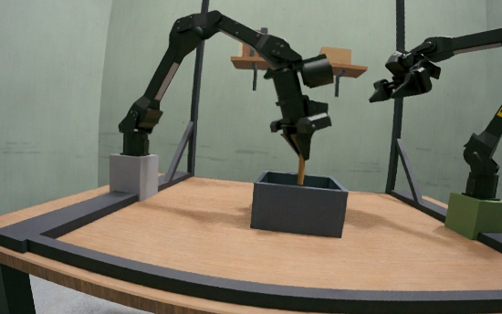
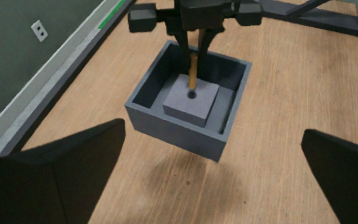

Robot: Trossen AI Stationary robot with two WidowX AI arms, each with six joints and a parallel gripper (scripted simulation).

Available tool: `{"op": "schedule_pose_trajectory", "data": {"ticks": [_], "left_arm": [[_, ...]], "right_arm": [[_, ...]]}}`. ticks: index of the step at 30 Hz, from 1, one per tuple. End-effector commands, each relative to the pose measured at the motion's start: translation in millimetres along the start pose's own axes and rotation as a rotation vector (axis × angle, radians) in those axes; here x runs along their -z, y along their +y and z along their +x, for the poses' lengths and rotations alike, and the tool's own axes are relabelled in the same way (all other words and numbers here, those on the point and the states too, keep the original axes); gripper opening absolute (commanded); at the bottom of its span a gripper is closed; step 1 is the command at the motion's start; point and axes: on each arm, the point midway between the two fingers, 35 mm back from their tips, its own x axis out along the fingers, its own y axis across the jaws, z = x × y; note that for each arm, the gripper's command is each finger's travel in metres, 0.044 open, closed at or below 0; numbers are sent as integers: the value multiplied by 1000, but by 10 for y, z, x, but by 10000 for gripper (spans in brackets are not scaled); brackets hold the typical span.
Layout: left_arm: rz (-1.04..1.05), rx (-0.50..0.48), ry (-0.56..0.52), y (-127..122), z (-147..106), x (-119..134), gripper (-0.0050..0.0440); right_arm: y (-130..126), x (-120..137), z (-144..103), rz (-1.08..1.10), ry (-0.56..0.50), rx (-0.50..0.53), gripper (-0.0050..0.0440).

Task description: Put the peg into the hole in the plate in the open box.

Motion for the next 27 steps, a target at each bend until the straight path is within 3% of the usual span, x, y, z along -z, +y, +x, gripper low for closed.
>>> {"op": "schedule_pose_trajectory", "data": {"ticks": [1, 14, 27], "left_arm": [[-18, 9, -7, -15, -31, -46, 440], [-14, 8, -6, -4, -27, -38, 440], [-14, 8, -6, -4, -27, -38, 440]], "right_arm": [[6, 16, 63, -7, -6, 0, 27], [-20, -58, -17, -12, -31, 15, 27], [19, 49, 164, -8, -6, 0, 27]]}}
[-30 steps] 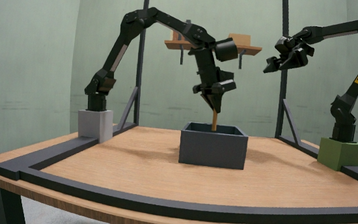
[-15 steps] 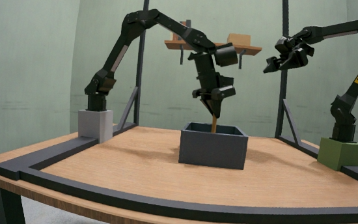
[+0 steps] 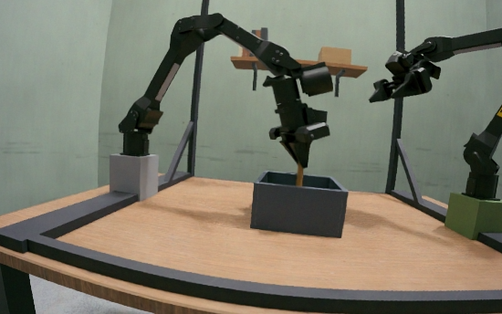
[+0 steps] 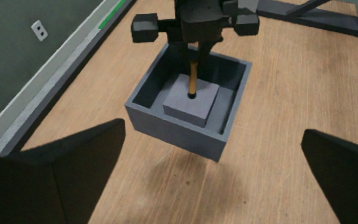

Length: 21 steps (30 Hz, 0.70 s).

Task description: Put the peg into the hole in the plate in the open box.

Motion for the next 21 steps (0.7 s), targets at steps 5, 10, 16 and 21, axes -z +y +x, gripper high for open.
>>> {"op": "schedule_pose_trajectory", "data": {"ticks": [5, 10, 16, 21], "left_arm": [[-13, 8, -6, -4, -27, -38, 440], [-13, 8, -6, -4, -27, -38, 440], [-13, 8, -6, -4, -27, -38, 440], [-13, 8, -6, -4, -27, -38, 440]], "right_arm": [[8, 16, 98, -6, -10, 2, 27], [2, 55, 219, -6, -10, 2, 27], [-3, 87, 326, -6, -10, 2, 27], [-1, 138, 450, -5, -10, 2, 27]]}}
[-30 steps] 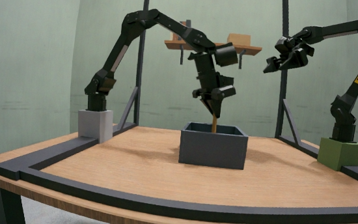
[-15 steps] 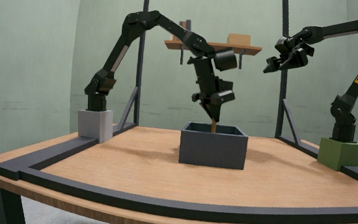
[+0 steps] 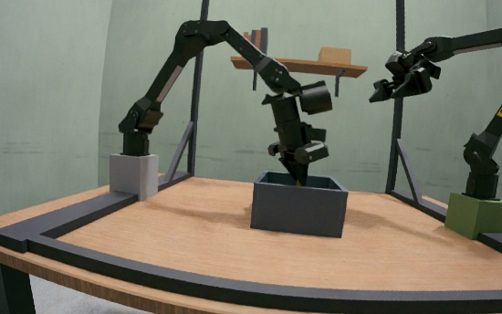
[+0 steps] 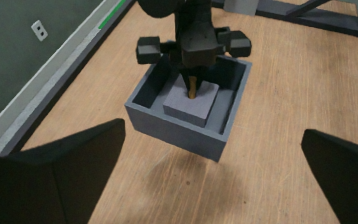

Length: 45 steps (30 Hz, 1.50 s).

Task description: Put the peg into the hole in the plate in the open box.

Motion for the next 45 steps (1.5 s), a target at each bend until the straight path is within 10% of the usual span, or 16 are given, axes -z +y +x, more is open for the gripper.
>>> {"op": "schedule_pose_trajectory", "data": {"ticks": [1, 35, 45], "left_arm": [[-13, 8, -6, -4, -27, -38, 440], [-13, 8, -6, -4, -27, -38, 440], [-13, 8, -6, -4, -27, -38, 440]], "right_arm": [[1, 9, 68, -5, -11, 3, 27], [-27, -31, 91, -15, -35, 41, 27], [-17, -20, 98, -15, -34, 36, 134]]}}
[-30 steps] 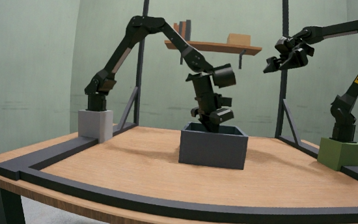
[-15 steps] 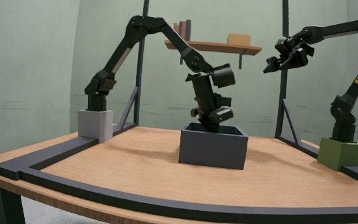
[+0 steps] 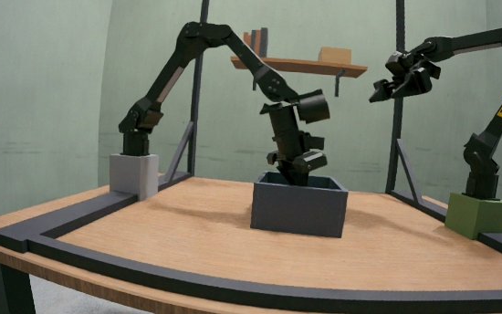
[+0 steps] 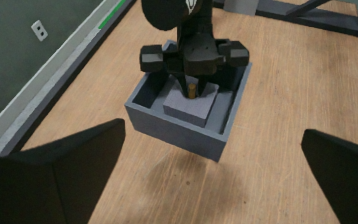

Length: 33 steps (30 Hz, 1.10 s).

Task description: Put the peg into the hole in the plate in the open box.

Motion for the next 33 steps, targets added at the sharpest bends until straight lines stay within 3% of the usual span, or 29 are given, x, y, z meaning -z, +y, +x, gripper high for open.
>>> {"op": "schedule_pose_trajectory", "data": {"ticks": [1, 9, 15, 17, 19, 22, 33], "left_arm": [[-13, 8, -6, -4, -27, -38, 440], [-13, 8, -6, -4, -27, -38, 440], [-13, 8, -6, -4, -27, -38, 440], [-13, 8, -6, -4, -27, -38, 440], [-13, 8, -6, -4, -27, -38, 440], [-13, 8, -6, -4, -27, -38, 440], [-13, 8, -6, -4, -27, -38, 440]], "right_arm": [[-39, -94, -99, -3, -25, 16, 158], [-36, -80, -294, -6, -29, 17, 170], [-34, -85, -564, -7, -32, 17, 314], [-34, -85, -564, -7, -32, 17, 314], [-57, -129, -710, -9, -44, 25, 362], [-60, -125, -726, 8, -40, 31, 434], [20, -74, -841, 347, -20, 123, 440]]}}
